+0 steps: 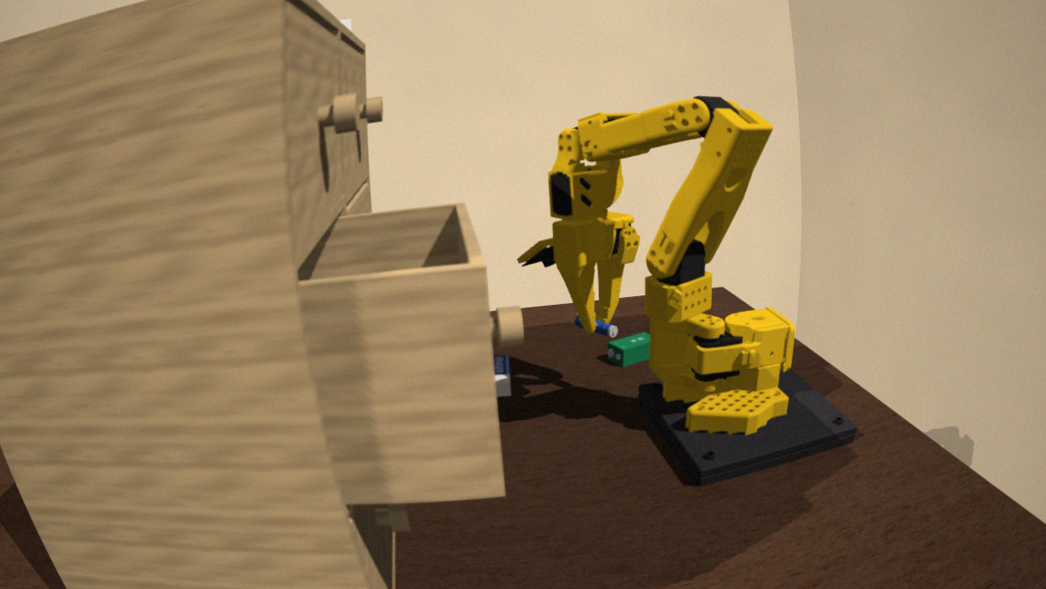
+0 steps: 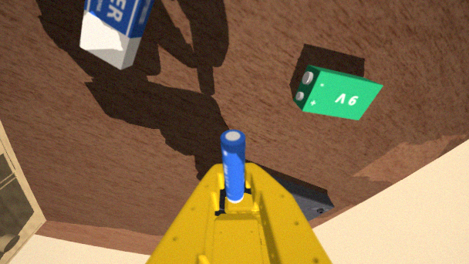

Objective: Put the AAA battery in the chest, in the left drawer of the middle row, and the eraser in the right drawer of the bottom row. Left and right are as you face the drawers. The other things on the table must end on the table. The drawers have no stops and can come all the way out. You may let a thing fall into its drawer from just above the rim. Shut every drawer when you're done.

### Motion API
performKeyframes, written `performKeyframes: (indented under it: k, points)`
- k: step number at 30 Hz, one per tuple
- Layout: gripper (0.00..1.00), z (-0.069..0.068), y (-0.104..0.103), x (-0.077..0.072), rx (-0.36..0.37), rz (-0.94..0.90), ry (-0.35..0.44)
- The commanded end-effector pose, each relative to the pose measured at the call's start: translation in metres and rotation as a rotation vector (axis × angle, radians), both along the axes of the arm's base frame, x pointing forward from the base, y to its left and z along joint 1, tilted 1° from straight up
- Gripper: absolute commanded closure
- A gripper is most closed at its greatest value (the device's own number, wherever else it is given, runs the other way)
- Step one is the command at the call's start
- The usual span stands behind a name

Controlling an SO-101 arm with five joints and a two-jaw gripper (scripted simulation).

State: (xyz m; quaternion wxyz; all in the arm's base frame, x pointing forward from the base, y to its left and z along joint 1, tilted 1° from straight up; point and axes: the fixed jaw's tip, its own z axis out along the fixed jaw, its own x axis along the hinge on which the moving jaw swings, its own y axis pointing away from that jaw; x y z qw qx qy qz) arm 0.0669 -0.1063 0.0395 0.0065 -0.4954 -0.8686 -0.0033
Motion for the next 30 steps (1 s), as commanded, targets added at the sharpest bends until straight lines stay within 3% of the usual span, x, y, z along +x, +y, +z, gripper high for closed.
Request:
performKeyframes:
  k: [1,11,26,30]
  points:
    - [1.0,0.002,0.013,0.007,-0.002,0.095,-0.003]
    - [1.0,0.004,0.047,0.015,-0.004,0.363,-0.005]
    - [1.0,0.001,0.085,0.011,-0.006,0.712,-0.009]
    - [1.0,0.001,0.086,0.011,-0.006,0.722,-0.009]
